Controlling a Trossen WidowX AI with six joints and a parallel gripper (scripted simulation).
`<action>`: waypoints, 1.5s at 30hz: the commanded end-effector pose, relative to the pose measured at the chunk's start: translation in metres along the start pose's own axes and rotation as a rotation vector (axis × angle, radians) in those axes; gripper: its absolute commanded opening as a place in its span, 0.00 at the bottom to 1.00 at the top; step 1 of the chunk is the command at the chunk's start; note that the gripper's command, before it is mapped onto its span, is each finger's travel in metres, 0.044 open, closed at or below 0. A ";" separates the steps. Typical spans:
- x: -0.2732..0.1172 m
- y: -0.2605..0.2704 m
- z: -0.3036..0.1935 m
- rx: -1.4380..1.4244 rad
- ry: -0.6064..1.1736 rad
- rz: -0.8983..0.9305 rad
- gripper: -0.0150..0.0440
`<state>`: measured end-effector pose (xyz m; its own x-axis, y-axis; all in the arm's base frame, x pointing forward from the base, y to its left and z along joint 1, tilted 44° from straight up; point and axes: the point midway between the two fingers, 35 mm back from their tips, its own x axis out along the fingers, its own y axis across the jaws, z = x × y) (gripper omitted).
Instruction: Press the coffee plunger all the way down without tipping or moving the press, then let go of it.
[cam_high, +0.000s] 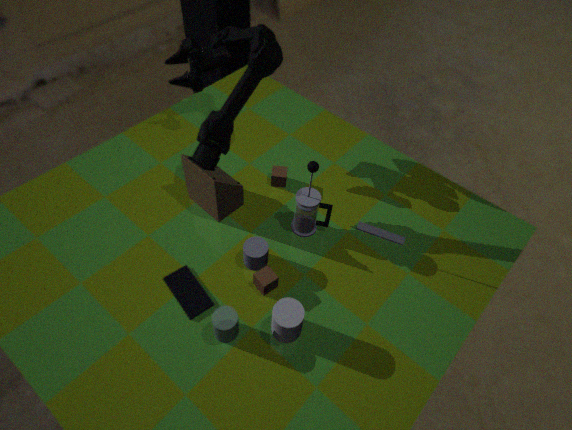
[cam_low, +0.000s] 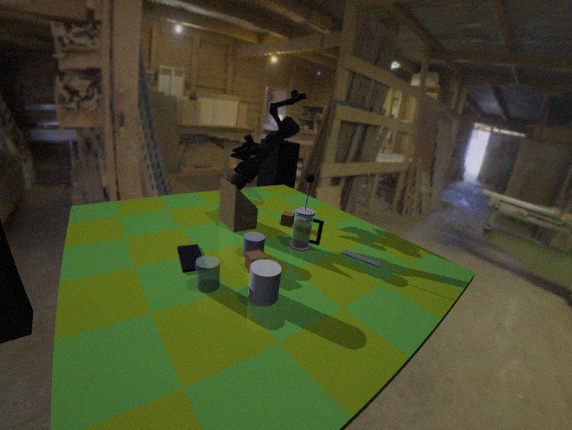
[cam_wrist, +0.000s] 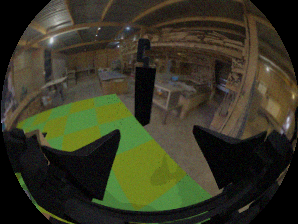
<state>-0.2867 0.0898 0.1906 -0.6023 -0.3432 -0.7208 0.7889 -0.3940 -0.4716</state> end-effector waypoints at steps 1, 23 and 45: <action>-0.025 -0.003 -0.031 0.158 0.038 -0.098 1.00; -0.236 0.097 -0.189 1.040 0.367 -0.891 1.00; -0.373 0.347 -0.127 1.748 0.552 -1.887 1.00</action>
<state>0.2031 0.2177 0.2276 -0.0324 0.8917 -0.4514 -0.9930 -0.0799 -0.0865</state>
